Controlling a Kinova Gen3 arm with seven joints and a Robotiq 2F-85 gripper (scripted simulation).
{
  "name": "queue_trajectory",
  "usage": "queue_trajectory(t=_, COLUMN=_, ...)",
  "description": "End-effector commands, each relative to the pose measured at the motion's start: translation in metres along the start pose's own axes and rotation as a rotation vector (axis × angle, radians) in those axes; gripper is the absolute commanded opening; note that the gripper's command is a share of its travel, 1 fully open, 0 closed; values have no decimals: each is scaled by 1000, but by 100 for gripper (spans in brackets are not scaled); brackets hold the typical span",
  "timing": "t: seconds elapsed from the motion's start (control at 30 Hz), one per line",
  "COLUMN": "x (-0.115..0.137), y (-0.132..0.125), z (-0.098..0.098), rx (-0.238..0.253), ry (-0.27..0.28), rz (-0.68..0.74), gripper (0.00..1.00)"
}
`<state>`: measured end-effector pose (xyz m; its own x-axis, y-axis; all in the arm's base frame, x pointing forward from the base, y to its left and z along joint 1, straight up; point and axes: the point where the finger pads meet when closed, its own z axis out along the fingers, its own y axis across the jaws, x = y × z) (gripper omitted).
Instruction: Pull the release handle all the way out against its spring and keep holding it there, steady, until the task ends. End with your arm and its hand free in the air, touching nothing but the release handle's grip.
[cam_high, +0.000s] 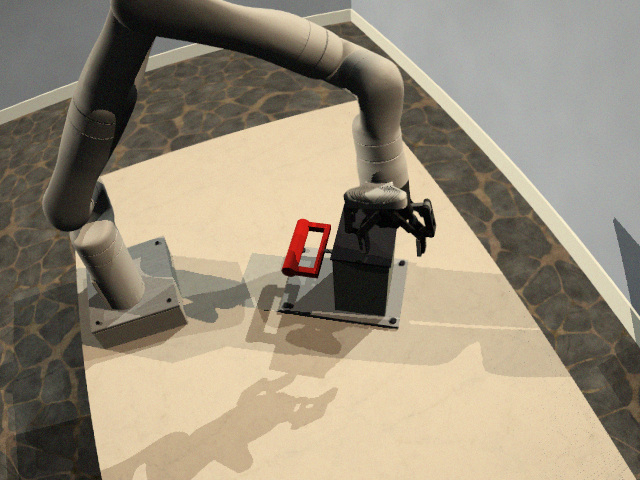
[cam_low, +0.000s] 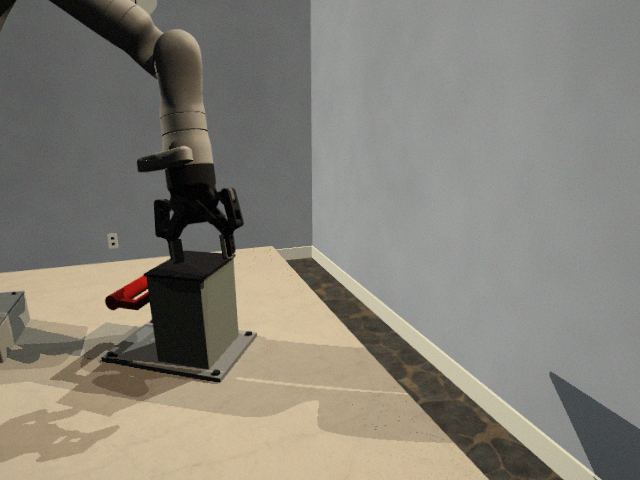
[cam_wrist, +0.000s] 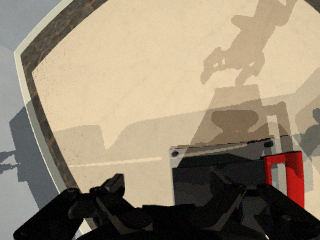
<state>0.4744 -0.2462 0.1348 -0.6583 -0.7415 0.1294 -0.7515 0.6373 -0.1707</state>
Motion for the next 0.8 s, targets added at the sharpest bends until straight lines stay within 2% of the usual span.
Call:
queue_trajectory(t=0.0, x=-4, y=28, z=-8, rx=-20, ry=-17, rz=-13, gripper=100)
queue_trajectory(t=0.23, x=-32, y=146, z=-25, rx=-129, ry=-102, rz=-51, gripper=100)
queue_trajectory(t=0.3, x=-32, y=146, z=-25, rx=-129, ry=-102, rz=-51, gripper=100)
queue_trajectory(t=0.37, x=-38, y=171, z=-28, rx=-152, ry=-121, rz=-60, gripper=100)
queue_trajectory(t=0.43, x=-41, y=185, z=-30, rx=-165, ry=-131, rz=-64, gripper=100)
queue_trajectory(t=0.57, x=-42, y=189, z=-31, rx=-169, ry=-134, rz=-65, gripper=100)
queue_trajectory(t=0.6, x=-42, y=189, z=-31, rx=-169, ry=-134, rz=-65, gripper=0)
queue_trajectory(t=0.77, x=-42, y=189, z=-31, rx=-169, ry=-134, rz=-65, gripper=0)
